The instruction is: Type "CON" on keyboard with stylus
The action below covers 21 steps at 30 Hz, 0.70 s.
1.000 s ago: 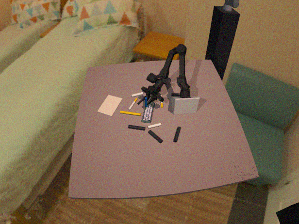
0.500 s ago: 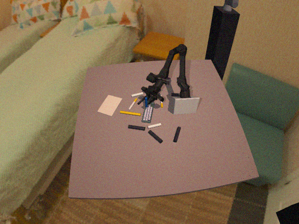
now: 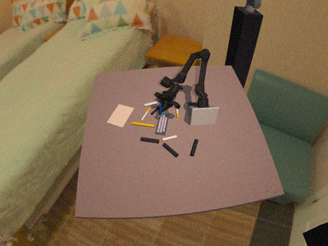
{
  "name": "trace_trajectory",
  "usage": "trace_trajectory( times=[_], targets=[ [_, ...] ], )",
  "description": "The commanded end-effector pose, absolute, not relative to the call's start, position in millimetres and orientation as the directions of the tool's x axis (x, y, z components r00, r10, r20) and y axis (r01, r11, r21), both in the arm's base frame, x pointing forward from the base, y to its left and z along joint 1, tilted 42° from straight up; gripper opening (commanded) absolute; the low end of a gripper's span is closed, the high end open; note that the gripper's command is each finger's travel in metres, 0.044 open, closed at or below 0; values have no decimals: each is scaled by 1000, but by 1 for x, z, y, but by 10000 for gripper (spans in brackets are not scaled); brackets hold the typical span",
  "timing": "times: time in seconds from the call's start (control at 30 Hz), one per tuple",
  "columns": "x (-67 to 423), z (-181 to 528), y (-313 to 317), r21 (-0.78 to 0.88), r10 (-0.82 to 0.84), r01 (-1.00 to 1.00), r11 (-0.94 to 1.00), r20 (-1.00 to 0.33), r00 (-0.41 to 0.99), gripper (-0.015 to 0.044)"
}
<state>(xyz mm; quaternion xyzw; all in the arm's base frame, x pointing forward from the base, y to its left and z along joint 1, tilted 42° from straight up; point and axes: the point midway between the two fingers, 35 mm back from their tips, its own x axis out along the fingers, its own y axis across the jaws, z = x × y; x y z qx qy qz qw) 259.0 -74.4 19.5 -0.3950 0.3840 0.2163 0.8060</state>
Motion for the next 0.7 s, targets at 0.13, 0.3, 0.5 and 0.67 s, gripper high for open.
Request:
trace_trajectory(
  times=[0.13, 0.3, 0.5, 0.67],
  targets=[
    [260, 23, -74, -477, 40, -646, 596, -786, 617, 81],
    [259, 21, -73, -473, 45, -652, 593, -789, 613, 64],
    [258, 13, -63, -473, 44, -650, 594, -788, 614, 0],
    [254, 3, -47, -475, 42, -647, 597, -786, 616, 0]
  ],
)
